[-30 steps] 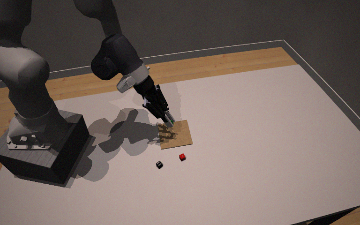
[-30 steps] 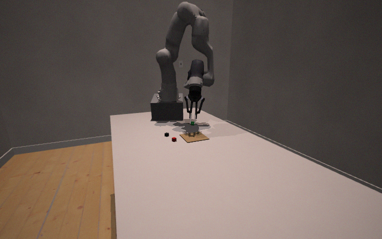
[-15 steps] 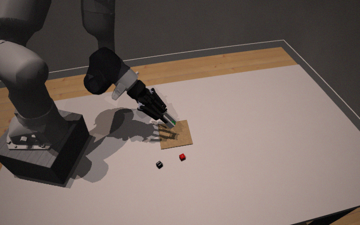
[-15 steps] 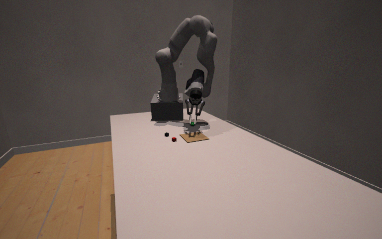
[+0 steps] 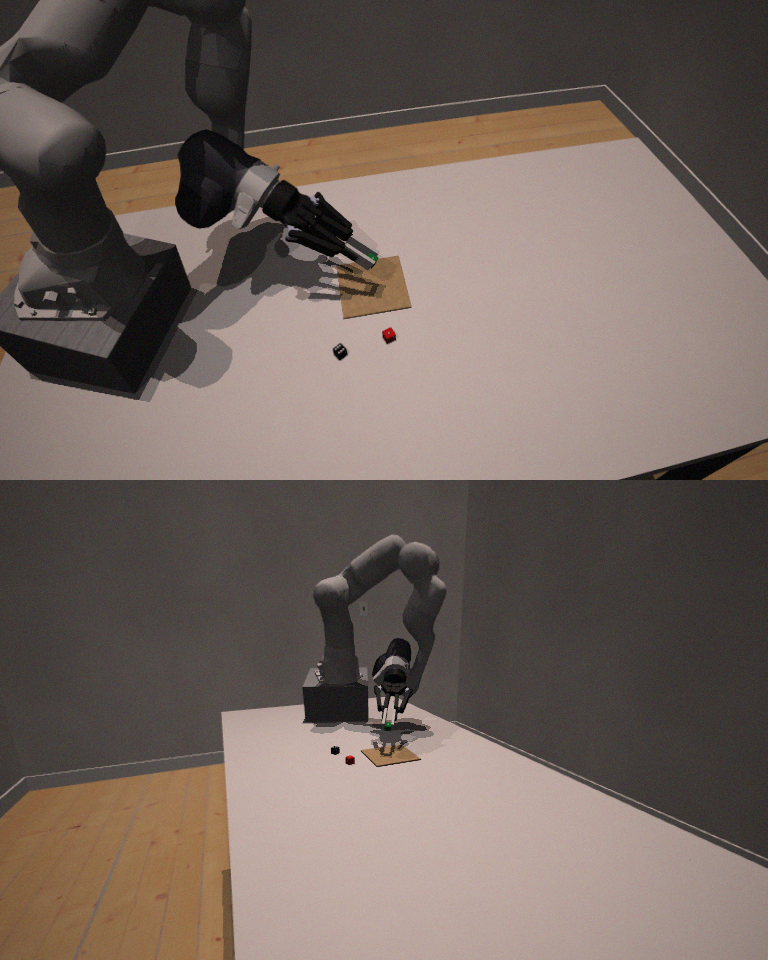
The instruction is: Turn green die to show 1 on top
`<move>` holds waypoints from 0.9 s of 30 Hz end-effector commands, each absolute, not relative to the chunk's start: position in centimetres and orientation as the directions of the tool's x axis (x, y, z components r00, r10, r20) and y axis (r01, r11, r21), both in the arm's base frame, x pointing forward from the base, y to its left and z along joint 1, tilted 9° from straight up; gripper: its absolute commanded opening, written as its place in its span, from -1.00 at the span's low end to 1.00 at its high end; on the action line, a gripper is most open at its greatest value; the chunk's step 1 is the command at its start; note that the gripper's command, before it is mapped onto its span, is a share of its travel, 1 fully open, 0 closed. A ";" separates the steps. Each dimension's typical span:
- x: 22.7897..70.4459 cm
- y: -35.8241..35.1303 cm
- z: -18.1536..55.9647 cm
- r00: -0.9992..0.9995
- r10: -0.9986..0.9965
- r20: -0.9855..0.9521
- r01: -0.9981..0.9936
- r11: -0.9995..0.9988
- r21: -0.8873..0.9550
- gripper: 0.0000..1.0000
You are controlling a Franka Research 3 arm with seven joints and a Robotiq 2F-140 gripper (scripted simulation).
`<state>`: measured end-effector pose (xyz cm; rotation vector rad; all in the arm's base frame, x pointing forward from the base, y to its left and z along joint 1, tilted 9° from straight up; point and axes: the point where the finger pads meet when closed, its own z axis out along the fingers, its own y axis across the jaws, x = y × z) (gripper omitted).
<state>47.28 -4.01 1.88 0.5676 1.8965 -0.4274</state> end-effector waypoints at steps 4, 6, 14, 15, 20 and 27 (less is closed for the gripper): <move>47.5 -3.7 3.0 -0.256 0.212 -0.943 0.576 0.817 0.027 -0.81; 47.5 -3.7 2.9 -0.256 0.212 -0.943 0.576 0.817 0.027 -0.81; 47.7 -3.8 1.8 -0.256 0.211 -0.943 0.576 0.817 0.026 -0.81; 47.7 -3.8 1.5 -0.256 0.211 -0.943 0.576 0.817 0.026 -0.81; 47.9 -3.9 -0.2 -0.256 0.211 -0.943 0.576 0.817 0.026 -0.81; 48.3 -4.0 -2.8 -0.256 0.211 -0.943 0.576 0.817 0.026 -0.81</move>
